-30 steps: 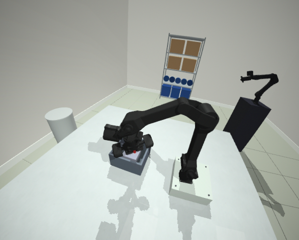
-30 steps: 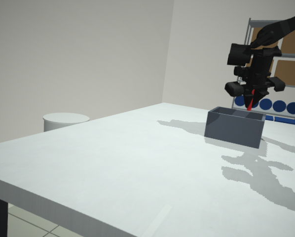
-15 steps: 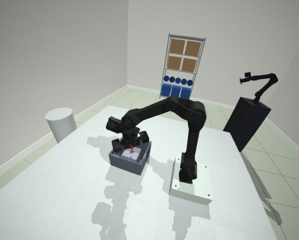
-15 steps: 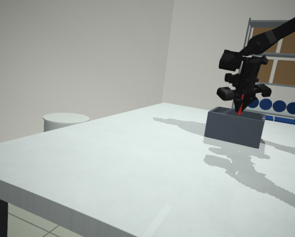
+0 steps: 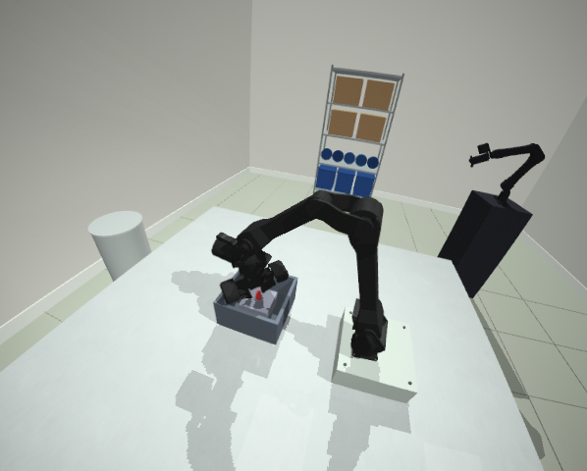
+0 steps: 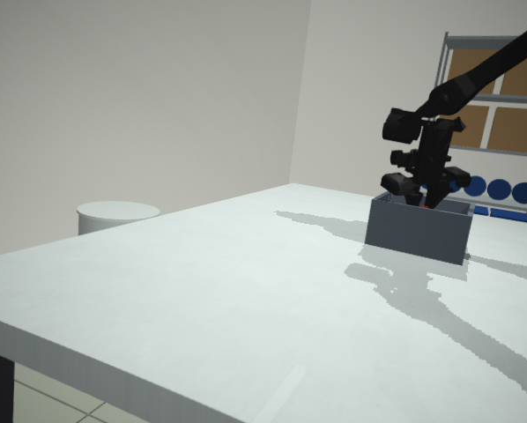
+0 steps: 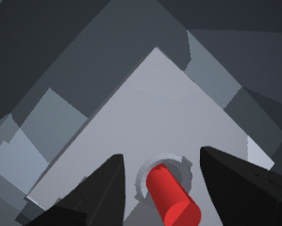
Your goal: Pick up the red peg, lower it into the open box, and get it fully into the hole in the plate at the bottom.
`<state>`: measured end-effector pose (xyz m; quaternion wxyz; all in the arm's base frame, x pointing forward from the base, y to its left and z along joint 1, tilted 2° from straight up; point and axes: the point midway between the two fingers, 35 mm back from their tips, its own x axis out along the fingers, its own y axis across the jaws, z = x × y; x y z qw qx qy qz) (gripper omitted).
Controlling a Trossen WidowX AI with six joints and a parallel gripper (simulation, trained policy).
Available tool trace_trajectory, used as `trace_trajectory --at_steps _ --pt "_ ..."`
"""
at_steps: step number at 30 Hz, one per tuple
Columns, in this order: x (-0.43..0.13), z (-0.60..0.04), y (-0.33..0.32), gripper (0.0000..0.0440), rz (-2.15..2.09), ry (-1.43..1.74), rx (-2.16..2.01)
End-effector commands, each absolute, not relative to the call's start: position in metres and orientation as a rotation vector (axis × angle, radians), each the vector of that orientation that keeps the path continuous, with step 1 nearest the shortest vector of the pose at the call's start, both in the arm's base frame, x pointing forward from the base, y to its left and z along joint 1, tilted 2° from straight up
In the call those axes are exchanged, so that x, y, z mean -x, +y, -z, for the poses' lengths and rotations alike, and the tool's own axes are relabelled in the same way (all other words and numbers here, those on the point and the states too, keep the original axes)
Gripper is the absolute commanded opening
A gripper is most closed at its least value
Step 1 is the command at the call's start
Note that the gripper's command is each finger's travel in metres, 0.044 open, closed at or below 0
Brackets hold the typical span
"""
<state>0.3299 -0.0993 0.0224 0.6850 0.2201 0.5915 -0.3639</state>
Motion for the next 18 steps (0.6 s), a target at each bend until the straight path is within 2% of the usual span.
trace_trajectory --at_steps 1,9,18 --pt "-0.341 -0.025 -0.103 0.0241 0.787 1.328 -0.500" --pt "-0.373 -0.037 -0.106 0.0440 0.730 1.328 -0.552" --pt "-0.420 -0.063 -0.099 0.0440 0.621 1.264 -0.618"
